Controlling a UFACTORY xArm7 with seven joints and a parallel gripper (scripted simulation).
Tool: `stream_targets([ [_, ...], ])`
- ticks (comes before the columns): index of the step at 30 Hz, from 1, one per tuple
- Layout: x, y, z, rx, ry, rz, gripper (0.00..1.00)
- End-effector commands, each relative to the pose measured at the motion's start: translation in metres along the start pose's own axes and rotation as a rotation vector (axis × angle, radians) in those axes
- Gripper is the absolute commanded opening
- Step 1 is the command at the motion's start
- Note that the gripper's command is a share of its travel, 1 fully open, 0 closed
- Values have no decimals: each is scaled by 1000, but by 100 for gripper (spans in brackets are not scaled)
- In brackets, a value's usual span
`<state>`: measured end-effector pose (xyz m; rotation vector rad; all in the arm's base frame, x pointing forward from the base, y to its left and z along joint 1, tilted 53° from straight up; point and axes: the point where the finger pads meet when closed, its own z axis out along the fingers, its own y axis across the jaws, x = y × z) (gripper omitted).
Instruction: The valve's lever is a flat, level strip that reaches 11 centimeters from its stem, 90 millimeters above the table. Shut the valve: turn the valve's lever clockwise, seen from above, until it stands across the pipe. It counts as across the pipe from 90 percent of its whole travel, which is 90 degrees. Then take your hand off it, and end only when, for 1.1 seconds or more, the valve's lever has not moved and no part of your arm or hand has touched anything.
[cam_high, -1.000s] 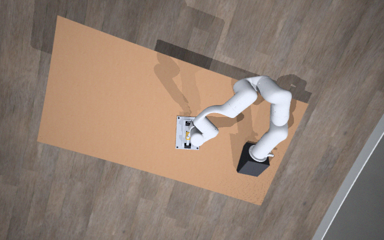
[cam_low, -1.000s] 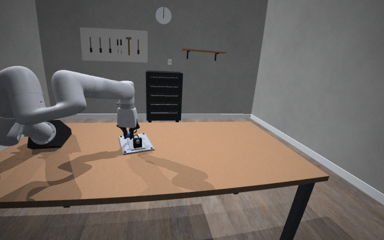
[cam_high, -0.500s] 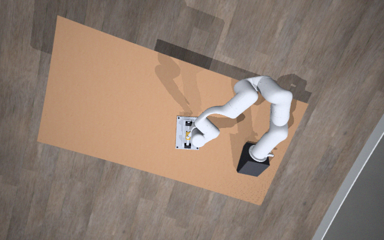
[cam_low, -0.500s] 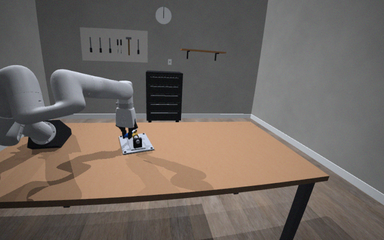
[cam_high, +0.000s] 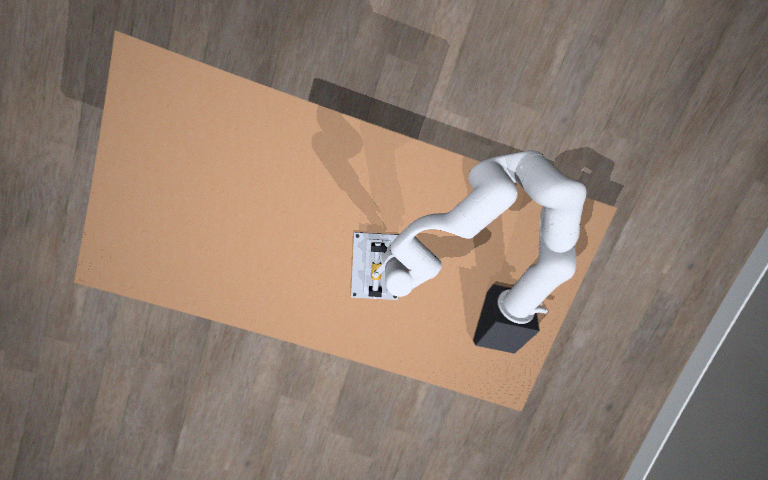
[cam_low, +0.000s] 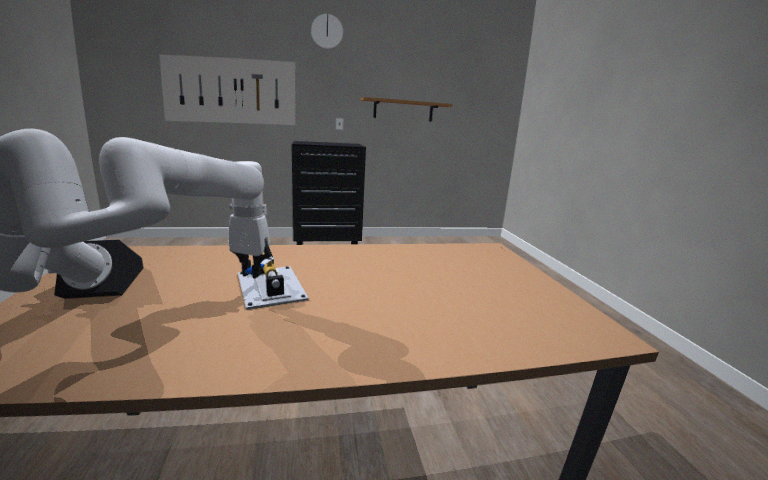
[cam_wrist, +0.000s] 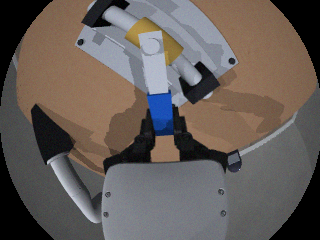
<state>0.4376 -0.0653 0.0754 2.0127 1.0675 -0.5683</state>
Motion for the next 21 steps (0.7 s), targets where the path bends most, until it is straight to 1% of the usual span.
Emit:
stream_targets([
  [1,1,-3,-2,-1,3,16,0],
  [15,2,-12,-2,-1,3,115,0],
  [21,2,-13,-2,-1,3,126,0],
])
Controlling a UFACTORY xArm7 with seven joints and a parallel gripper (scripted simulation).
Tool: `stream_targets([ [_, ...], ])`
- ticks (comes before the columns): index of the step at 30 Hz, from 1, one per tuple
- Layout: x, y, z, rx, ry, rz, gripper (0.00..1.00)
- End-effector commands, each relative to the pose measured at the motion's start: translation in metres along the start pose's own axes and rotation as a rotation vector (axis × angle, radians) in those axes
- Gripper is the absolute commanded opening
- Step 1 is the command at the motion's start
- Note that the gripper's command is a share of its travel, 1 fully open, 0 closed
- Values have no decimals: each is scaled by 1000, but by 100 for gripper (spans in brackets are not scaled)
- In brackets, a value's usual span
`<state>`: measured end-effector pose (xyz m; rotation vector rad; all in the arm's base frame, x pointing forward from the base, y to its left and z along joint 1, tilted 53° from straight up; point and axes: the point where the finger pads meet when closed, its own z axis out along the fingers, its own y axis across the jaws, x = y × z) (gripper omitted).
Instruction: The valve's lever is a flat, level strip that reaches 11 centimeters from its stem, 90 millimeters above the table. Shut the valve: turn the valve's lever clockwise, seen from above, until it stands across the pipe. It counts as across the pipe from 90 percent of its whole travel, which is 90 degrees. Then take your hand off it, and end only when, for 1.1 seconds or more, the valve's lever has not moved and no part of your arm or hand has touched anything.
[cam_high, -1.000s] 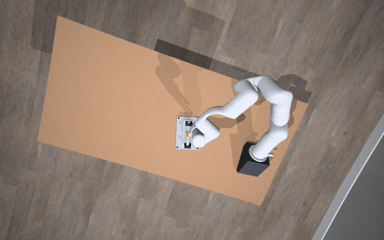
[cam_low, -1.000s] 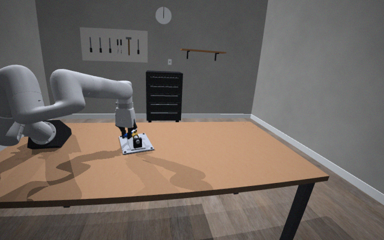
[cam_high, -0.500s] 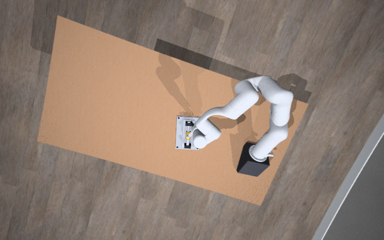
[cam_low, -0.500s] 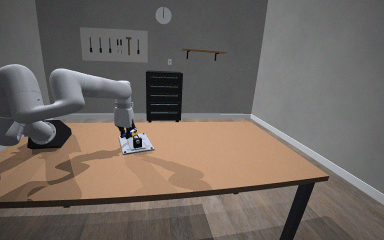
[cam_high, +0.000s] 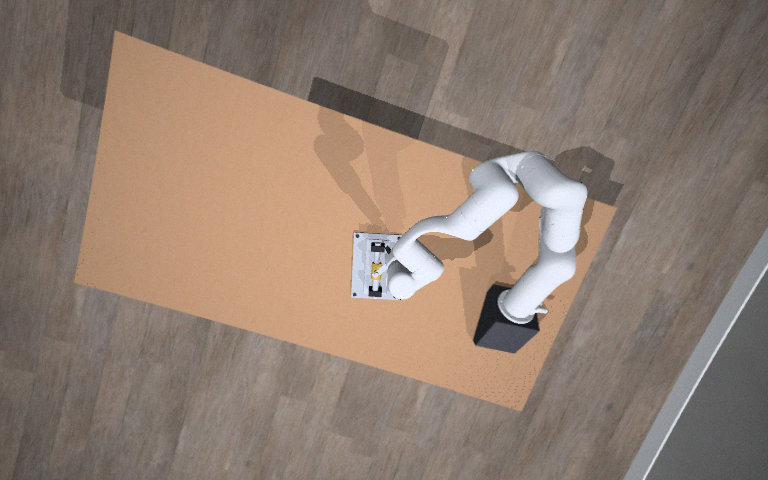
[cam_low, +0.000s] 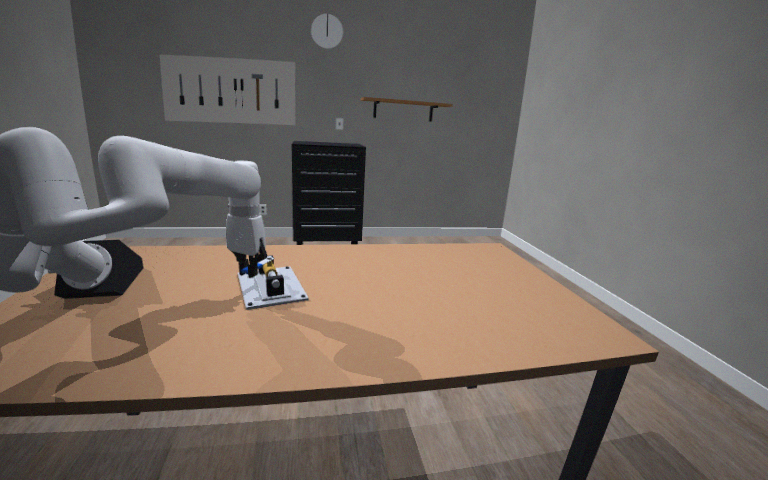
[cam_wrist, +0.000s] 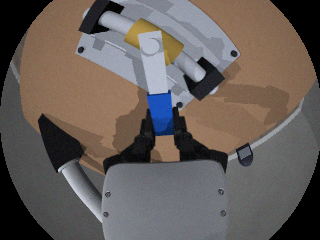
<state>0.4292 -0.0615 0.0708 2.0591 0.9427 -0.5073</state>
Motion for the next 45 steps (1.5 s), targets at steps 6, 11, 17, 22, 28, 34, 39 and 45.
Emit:
stream_targets([
  [6,1,-7,-2,0,3,56,0],
  [11,2,-10,-2,0,3,94,0],
  [17,2,-12,-2,0,3,109,0],
  [22,2,-16,-2,0,3,155,0],
  [28,3,-19,-2,0,3,187,0],
  [34,3,-21,-2,0,3,213,0],
  [39,4,-25,-2,0,3,251,0],
  [45,5,-27,-2,0,3,280,0],
])
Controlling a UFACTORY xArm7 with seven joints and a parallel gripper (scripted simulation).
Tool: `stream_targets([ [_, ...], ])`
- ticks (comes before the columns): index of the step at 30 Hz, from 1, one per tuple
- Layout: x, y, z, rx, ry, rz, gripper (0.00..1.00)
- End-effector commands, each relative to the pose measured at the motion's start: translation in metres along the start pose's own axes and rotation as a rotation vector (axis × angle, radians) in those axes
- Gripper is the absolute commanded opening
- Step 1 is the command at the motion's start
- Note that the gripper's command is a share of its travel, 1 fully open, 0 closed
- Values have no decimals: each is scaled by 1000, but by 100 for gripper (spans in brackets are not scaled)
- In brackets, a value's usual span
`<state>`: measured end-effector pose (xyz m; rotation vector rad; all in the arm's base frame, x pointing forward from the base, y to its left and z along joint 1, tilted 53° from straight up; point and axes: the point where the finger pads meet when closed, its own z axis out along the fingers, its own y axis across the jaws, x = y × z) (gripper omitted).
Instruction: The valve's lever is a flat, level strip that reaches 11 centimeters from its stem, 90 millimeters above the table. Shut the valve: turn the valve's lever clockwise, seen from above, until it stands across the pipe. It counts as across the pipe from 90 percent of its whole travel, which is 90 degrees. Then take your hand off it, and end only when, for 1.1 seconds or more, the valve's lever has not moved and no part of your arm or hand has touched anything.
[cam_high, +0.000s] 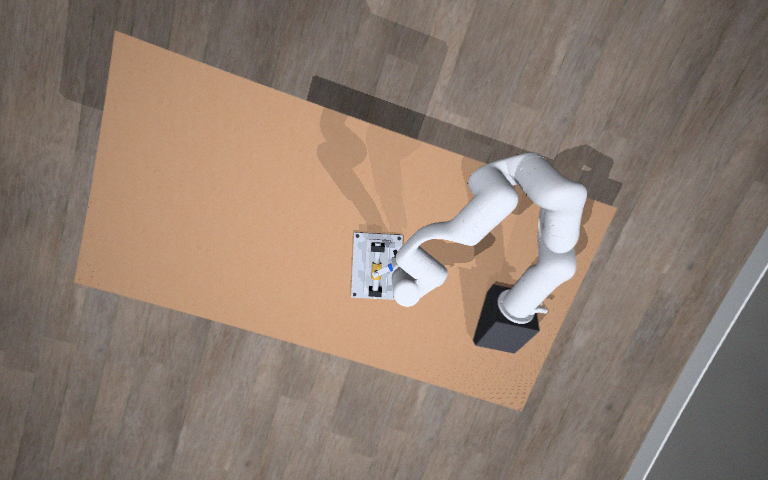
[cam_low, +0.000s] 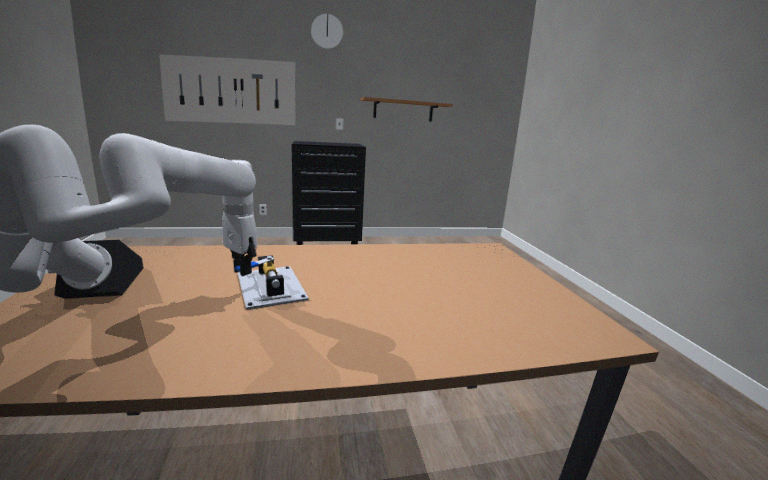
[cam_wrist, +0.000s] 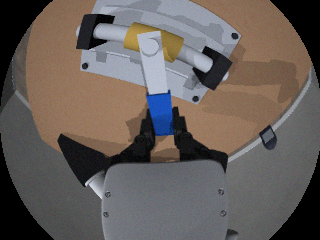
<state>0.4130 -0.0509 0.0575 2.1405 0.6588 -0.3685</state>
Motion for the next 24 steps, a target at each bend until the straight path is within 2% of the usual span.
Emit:
stream_targets([
  [1,1,-5,-2,2,5,31,0],
  [24,2,-17,-2,2,5,161,0],
])
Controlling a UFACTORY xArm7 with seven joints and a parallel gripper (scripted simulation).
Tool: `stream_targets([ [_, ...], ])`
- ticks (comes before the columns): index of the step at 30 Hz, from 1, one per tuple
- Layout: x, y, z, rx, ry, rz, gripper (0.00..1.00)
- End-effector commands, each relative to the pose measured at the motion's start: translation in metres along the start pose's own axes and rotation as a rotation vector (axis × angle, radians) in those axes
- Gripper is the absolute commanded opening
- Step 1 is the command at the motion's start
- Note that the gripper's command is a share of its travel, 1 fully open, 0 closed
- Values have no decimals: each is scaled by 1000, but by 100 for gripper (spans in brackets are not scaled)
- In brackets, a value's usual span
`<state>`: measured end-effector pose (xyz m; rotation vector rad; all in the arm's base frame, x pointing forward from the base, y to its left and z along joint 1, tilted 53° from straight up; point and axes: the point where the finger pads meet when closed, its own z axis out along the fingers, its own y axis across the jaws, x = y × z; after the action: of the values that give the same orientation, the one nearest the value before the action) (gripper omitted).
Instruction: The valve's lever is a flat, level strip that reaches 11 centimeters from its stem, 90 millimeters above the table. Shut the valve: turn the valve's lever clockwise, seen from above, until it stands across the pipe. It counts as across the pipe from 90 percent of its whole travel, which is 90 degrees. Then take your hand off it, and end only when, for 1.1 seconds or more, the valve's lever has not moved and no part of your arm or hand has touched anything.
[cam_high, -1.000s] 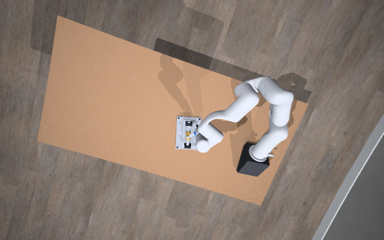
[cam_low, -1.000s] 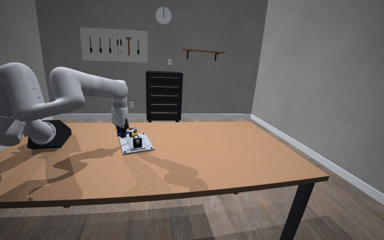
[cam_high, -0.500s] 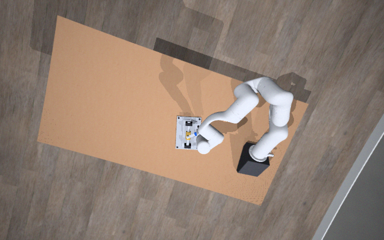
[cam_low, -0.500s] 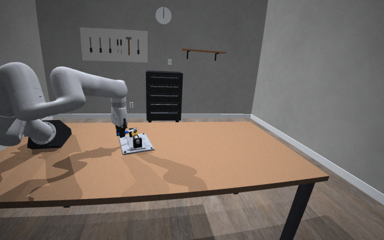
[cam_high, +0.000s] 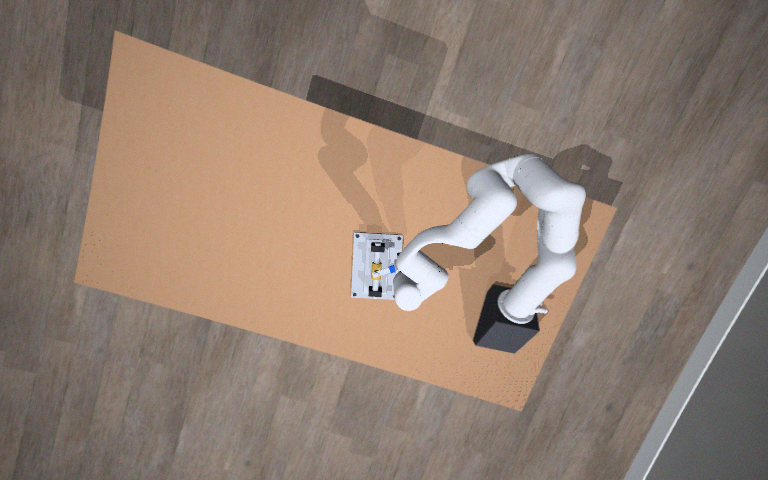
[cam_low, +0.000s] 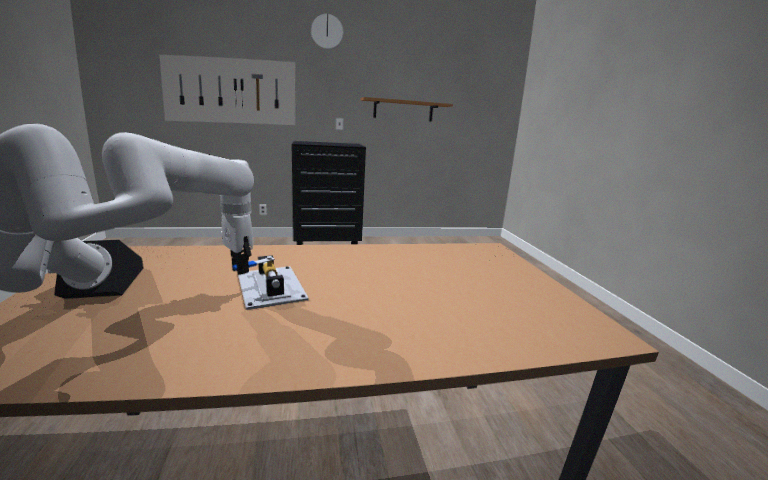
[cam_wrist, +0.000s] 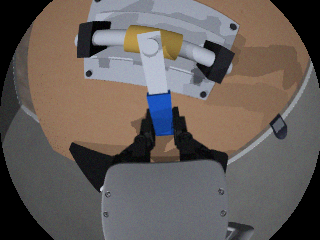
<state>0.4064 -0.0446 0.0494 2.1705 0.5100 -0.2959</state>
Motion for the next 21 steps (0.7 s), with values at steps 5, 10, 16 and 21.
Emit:
stream_targets([
  [5,1,-8,-2,3,5,52,0],
  [10,1,-10,-2,3,5,79,0],
  [16,2,-13,-2,3,5,116,0],
  [21,2,-15,-2,3,5,136,0],
])
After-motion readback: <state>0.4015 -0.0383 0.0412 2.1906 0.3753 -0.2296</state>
